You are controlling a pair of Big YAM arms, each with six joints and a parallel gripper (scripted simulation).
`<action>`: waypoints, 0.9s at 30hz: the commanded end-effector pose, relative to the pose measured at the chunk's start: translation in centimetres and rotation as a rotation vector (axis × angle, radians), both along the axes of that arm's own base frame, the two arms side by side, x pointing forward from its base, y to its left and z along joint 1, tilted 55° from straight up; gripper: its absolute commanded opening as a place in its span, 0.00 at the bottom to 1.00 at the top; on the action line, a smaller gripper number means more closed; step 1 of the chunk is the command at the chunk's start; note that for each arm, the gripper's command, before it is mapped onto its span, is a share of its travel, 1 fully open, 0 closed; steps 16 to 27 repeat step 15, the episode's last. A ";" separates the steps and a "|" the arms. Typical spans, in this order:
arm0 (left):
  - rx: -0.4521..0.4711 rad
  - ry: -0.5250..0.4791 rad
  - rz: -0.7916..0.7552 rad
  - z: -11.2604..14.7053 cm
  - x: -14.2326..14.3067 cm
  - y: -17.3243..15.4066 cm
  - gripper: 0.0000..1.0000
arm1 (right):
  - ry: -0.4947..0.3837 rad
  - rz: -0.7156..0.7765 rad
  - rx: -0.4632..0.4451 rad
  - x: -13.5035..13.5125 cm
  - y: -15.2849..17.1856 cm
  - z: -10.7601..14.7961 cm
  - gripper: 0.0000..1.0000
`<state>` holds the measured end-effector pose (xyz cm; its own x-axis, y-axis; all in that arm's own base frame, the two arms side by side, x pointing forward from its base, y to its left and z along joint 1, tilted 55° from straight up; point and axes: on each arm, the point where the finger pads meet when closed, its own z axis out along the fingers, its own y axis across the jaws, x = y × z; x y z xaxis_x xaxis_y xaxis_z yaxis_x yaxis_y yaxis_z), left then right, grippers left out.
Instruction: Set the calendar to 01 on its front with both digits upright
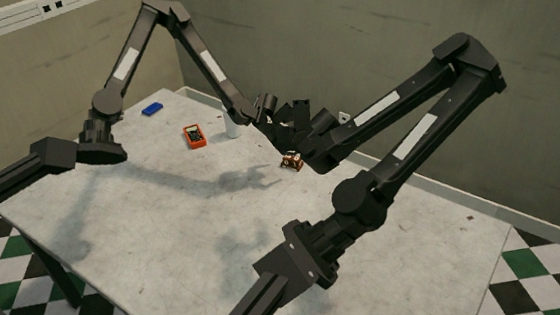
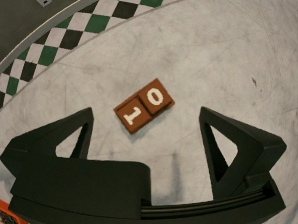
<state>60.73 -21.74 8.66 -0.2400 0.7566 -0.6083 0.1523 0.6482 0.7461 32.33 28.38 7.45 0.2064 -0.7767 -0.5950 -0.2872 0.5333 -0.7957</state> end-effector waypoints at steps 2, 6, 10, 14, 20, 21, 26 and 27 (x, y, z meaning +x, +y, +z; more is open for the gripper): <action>-0.042 -0.044 0.003 0.8 0.6 0.1 1.00 | 0.001 0.000 0.000 0.0 0.0 -0.1 1.00; -0.032 -0.038 0.002 1.0 0.5 0.1 1.00 | 0.001 0.000 0.000 0.0 0.0 -0.1 1.00; -0.032 -0.038 0.002 1.0 0.5 0.1 1.00 | 0.001 0.000 0.000 0.0 0.0 -0.1 1.00; -0.032 -0.038 0.002 1.0 0.5 0.1 1.00 | 0.001 0.000 0.000 0.0 0.0 -0.1 1.00; -0.032 -0.038 0.002 1.0 0.5 0.1 1.00 | 0.001 0.000 0.000 0.0 0.0 -0.1 1.00; -0.032 -0.038 0.002 1.0 0.5 0.1 1.00 | 0.001 0.000 0.000 0.0 0.0 -0.1 1.00; -0.032 -0.038 0.002 1.0 0.5 0.1 1.00 | 0.001 0.000 0.000 0.0 0.0 -0.1 1.00; -0.032 -0.038 0.002 1.0 0.5 0.1 1.00 | 0.001 0.000 0.000 0.0 0.0 -0.1 1.00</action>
